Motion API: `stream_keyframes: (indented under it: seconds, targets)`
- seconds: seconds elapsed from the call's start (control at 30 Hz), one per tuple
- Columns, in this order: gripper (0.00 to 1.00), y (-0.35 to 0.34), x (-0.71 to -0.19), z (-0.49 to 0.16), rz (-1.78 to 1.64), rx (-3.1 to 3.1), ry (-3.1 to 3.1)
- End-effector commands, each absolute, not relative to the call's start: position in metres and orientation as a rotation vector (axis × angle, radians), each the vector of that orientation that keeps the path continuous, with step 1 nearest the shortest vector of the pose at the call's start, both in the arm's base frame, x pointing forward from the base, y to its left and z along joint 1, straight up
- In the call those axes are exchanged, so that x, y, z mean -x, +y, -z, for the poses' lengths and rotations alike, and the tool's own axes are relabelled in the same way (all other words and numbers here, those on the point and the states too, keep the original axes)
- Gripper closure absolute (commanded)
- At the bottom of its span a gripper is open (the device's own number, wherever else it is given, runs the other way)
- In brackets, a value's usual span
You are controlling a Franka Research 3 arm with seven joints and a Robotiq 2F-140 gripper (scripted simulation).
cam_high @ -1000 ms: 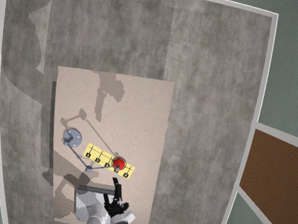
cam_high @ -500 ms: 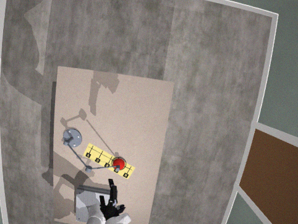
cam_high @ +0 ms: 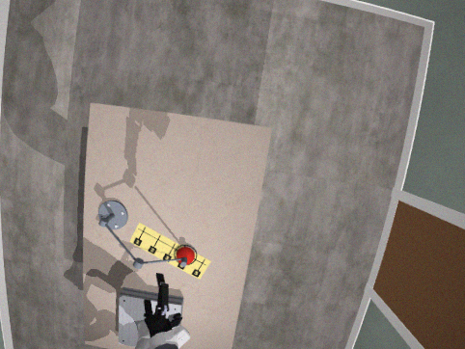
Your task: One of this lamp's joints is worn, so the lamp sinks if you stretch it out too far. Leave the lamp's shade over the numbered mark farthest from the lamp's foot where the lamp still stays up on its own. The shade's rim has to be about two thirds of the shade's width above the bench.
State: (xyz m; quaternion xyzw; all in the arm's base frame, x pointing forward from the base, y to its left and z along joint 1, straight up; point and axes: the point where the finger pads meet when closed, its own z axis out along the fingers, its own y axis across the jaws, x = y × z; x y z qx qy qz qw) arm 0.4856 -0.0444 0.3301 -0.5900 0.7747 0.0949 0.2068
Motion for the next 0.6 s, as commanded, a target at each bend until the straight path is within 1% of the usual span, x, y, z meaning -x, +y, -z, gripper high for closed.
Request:
stream_keyframes:
  seconds: [0.0, 0.57]
  targets:
    - [0.0, -0.032, -0.491, -0.332, -0.262, 1.617, 2.172]
    - [0.0, 0.024, -0.498, -0.331, -0.268, 1.657, 2.15]
